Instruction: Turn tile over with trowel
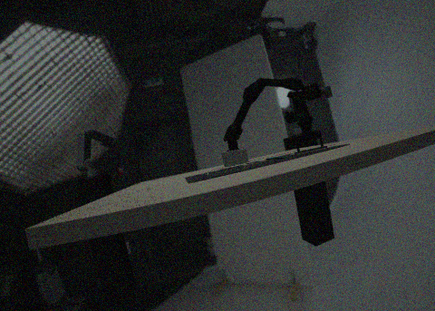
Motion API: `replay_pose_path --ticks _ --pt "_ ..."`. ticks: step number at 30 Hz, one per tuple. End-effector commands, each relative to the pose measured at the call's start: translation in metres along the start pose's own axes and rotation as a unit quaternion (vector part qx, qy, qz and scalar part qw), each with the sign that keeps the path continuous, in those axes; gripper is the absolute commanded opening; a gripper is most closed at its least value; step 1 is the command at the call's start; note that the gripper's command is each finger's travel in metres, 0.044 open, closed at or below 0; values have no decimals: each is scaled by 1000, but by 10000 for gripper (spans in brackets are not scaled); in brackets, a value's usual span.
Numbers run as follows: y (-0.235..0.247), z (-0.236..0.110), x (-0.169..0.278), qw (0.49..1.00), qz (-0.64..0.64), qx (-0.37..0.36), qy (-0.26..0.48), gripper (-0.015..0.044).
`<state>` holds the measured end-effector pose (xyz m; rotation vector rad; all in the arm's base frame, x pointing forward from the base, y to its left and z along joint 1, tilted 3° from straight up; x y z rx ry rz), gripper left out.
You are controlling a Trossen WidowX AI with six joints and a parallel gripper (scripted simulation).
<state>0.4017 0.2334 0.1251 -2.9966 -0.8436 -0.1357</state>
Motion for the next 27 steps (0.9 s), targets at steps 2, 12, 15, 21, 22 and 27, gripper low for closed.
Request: replay_pose_path --ticks 2,12,15,21,22,27 --pt "0 2 0 1000 3 0 0 130" --pt "0 2 0 1000 3 0 0 130" --pt "0 2 0 1000 3 0 0 130" --pt "0 2 0 1000 3 0 0 130" --pt "0 2 0 1000 3 0 0 130" --pt "0 2 0 999 -46 0 0 130"
Point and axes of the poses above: the point midway between the two fingers, 35 mm back from their tips, its own z axis out along the fingers, its own y axis across the jaws, x = y × z, the point moved 7 cm from there along -z, back along the fingers, and after that the axes turned 13 degrees about z, right-handed, at the moved point
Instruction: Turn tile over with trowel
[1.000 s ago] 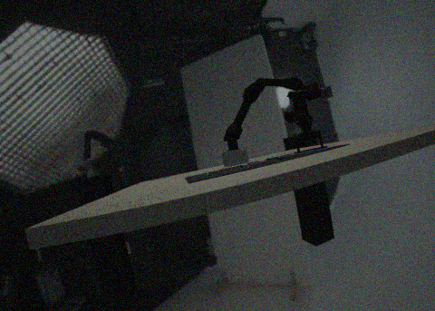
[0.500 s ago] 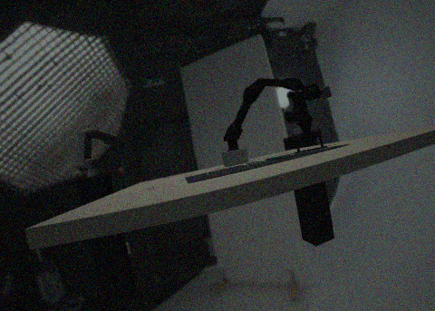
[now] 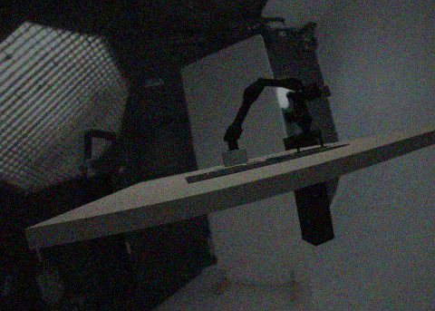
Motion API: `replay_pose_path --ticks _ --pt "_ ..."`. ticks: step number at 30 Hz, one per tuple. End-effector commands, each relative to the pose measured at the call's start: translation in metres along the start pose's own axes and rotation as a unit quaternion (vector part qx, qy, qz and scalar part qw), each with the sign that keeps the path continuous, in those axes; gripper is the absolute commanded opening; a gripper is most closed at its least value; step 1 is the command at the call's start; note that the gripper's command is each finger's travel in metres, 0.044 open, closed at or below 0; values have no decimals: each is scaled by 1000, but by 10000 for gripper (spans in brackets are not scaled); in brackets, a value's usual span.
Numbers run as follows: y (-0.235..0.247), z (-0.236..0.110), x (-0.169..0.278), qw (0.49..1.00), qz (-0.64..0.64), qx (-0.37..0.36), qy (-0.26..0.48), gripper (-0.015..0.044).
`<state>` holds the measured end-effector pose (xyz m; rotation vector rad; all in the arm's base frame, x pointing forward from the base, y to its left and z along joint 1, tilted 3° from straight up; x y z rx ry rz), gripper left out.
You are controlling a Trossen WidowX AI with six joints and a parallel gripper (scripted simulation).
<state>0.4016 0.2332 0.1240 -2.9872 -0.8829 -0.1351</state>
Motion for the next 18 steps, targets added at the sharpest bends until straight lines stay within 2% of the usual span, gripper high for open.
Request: replay_pose_path --ticks 1,18 --pt "0 1 0 999 -48 0 0 130" --pt "0 1 0 961 -278 0 0 130"
Point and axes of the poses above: the point midway between the two fingers, 35 mm back from their tips, its own z axis out along the fingers, its own y axis across the jaws, x = y × z, the point moved 7 cm from there along -z, back along the fingers, and after that the axes turned 13 degrees about z, right-handed, at the moved point
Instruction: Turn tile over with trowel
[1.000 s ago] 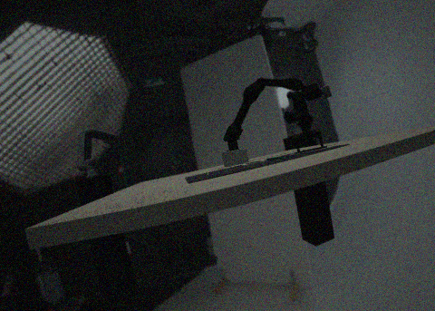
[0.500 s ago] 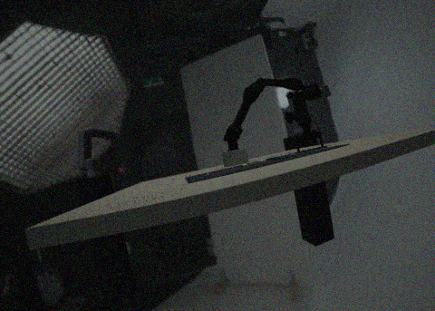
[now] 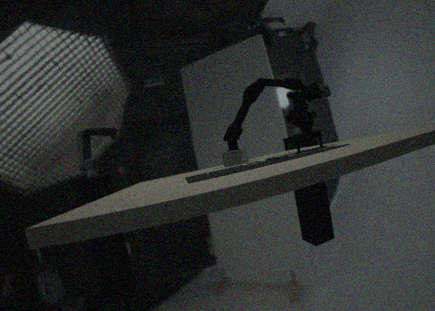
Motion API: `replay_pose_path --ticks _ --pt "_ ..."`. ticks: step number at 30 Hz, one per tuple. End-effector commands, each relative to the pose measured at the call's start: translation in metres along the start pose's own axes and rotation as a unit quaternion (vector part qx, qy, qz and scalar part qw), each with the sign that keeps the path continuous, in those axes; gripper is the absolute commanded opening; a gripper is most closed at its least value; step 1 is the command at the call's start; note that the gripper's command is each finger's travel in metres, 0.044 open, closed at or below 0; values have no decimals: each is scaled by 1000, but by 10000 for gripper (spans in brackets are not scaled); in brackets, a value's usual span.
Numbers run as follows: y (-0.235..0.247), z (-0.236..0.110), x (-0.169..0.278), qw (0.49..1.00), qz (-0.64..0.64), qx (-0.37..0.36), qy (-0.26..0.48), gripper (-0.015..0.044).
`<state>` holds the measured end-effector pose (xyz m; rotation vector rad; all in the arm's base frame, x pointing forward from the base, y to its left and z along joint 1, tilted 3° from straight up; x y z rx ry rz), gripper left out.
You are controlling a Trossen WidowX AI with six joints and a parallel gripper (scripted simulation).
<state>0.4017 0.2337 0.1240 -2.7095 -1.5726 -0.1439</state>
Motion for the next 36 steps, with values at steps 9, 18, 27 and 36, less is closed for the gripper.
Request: replay_pose_path --ticks 9,18,27,36 --pt "0 1 0 999 -46 -1 -1 183" --pt "0 1 0 999 -46 -1 -1 270" --pt "0 1 0 999 -46 -1 -1 270" --pt "-1 -42 -2 998 -58 -1 -1 270"
Point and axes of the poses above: the point midway between the two fingers, 35 mm back from their tips, its own z axis out along the fingers, its own y axis across the jaws, x = y × z, the point moved 7 cm from there along -z, back along the fingers, and after that the axes turned 13 degrees about z, right-handed, at the moved point
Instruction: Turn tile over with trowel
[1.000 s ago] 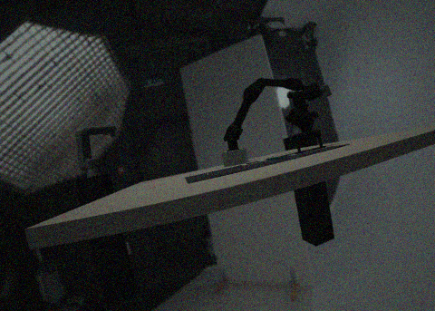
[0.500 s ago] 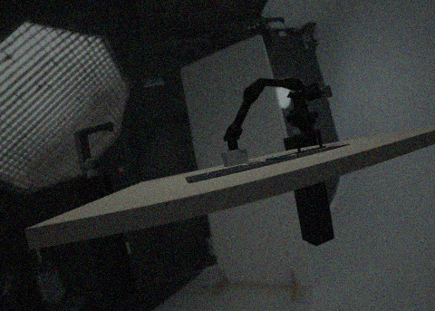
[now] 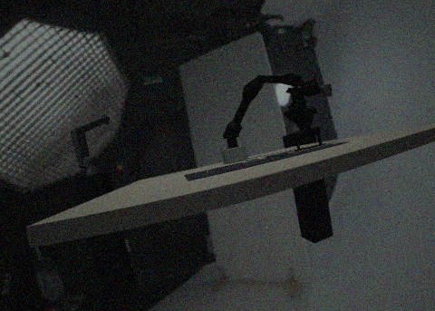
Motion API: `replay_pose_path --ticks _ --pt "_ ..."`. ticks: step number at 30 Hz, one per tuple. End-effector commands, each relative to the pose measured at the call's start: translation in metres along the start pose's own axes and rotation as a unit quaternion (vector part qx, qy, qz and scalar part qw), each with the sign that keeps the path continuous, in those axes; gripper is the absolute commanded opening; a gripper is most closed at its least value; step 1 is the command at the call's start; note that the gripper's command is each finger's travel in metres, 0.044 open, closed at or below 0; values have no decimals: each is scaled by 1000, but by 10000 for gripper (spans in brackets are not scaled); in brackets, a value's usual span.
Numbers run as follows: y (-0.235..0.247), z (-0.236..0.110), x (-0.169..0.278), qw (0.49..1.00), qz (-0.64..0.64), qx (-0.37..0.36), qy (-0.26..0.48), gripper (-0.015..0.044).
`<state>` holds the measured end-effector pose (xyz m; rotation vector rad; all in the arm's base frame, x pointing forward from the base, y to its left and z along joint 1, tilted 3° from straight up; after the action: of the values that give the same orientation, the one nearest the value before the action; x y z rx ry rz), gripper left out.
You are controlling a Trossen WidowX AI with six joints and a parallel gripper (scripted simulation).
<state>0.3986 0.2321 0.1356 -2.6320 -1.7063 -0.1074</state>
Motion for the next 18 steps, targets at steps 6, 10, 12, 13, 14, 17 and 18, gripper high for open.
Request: replay_pose_path --ticks 6,10,12,13,14,17,18 --pt "-1 -33 -1 1000 -10 -8 8 270" --pt "0 -42 0 1000 -6 -10 13 300" --pt "0 -44 0 1000 -6 -10 13 300" --pt "-1 -44 0 1000 -9 -10 13 300" --pt "-1 -43 0 1000 -17 -13 13 300" --pt "-3 -40 2 998 -63 -26 13 300" --pt "-4 -40 3 996 -79 -31 13 300"
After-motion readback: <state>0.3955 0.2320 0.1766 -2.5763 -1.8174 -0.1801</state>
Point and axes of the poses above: the point midway between the two fingers, 35 mm back from their tips, its own z axis out along the fingers, its own y axis across the jaws, x = y × z, the point moved 7 cm from there along -z, back along the fingers, and after that the axes turned 13 degrees about z, right-handed, at the moved point
